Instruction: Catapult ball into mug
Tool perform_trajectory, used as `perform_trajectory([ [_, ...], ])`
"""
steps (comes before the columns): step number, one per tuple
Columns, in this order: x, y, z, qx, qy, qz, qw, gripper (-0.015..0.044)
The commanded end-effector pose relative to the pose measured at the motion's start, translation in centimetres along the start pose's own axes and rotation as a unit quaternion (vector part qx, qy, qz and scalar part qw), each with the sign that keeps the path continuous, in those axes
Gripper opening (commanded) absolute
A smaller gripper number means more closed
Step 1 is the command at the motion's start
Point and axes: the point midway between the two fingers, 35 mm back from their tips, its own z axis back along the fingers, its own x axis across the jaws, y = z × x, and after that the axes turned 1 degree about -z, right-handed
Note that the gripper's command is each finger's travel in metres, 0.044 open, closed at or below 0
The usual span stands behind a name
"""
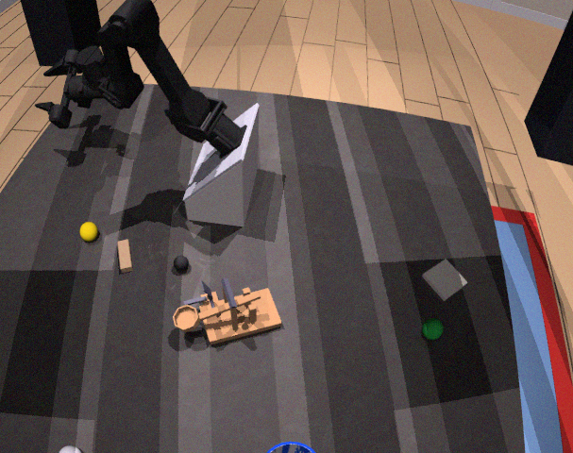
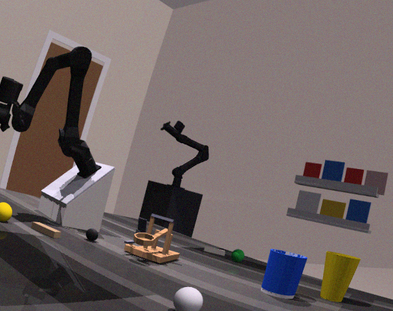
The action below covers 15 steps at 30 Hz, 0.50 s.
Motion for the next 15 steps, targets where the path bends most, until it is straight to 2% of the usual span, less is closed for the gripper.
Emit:
perform_trajectory([
  [1,0.0,0.0,0.0,0.000,0.000,0.000,1.000,0.0426],
  [2,-0.1,0.0,0.0,-0.001,0.001,0.001,1.000,0.0440],
  [15,-2.5,-1.3,-1.2,-0.026,0.032,0.019,0.999,0.0440],
])
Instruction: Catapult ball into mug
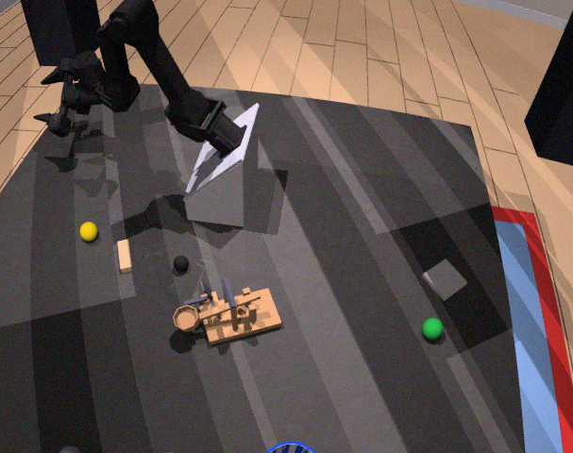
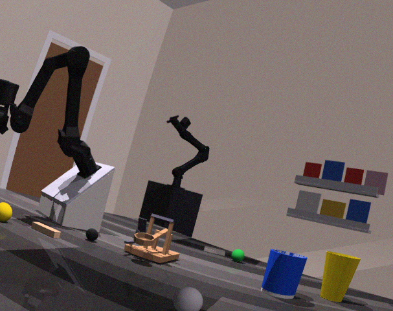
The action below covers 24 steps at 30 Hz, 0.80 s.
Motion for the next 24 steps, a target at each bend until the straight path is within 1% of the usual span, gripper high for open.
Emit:
perform_trajectory([
  [1,-0.8,-0.3,-0.6,-0.007,0.009,0.008,1.000,0.0440],
  [24,-6.8,-1.9,-2.6,-0.049,0.086,0.072,0.992,0.0440],
])
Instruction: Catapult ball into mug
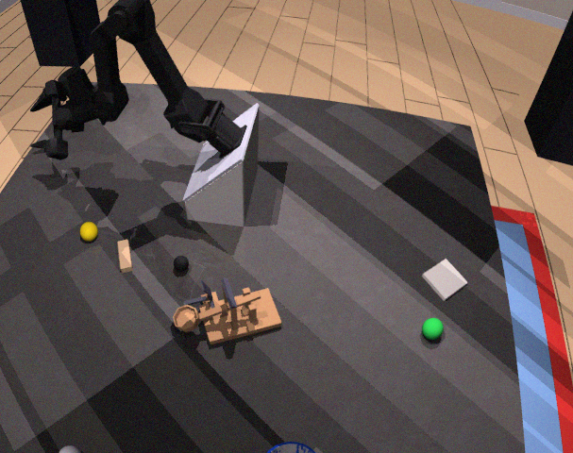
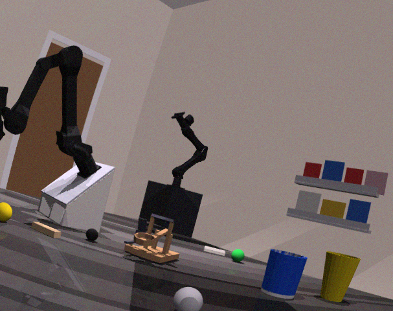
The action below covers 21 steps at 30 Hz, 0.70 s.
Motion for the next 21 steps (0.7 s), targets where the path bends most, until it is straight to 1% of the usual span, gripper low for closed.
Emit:
perform_trajectory([
  [1,-1.2,0.0,-0.7,-0.007,0.017,0.017,1.000,0.0440],
  [21,-7.8,0.4,-2.3,-0.024,0.107,0.102,0.989,0.0440],
])
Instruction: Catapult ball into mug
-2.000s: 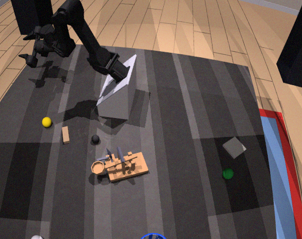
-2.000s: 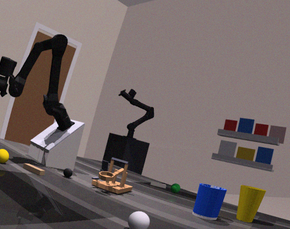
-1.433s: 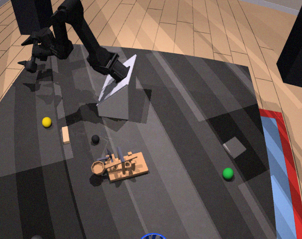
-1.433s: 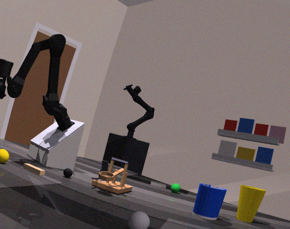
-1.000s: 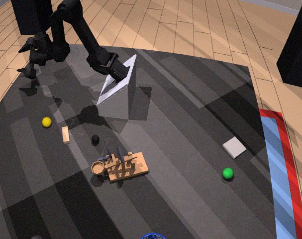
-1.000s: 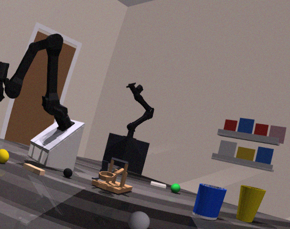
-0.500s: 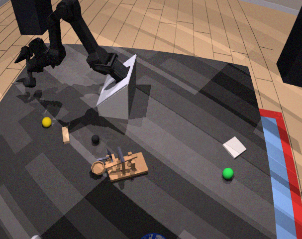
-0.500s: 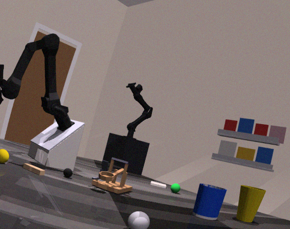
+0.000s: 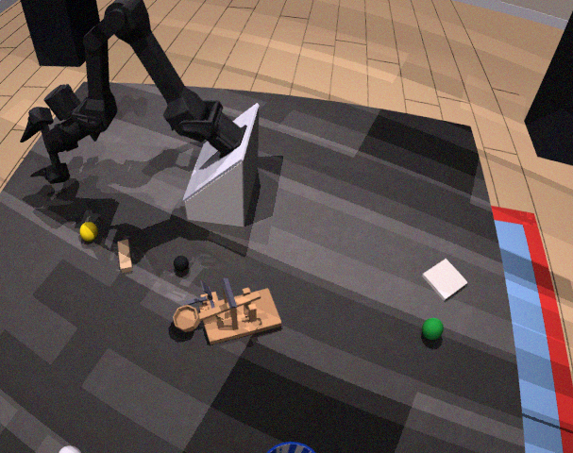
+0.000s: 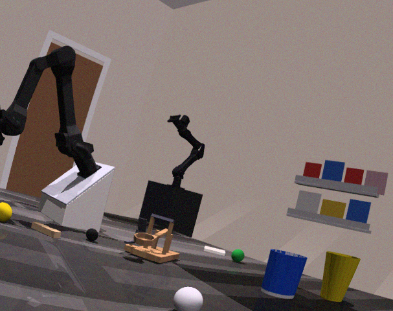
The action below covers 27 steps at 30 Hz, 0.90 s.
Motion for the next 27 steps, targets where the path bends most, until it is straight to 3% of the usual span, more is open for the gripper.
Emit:
perform_trajectory([
  [1,-1.3,0.4,-0.7,-0.003,0.020,0.022,1.000,0.0440],
  [27,-10.5,4.2,-1.9,0.028,0.150,0.167,0.974,0.0440],
])
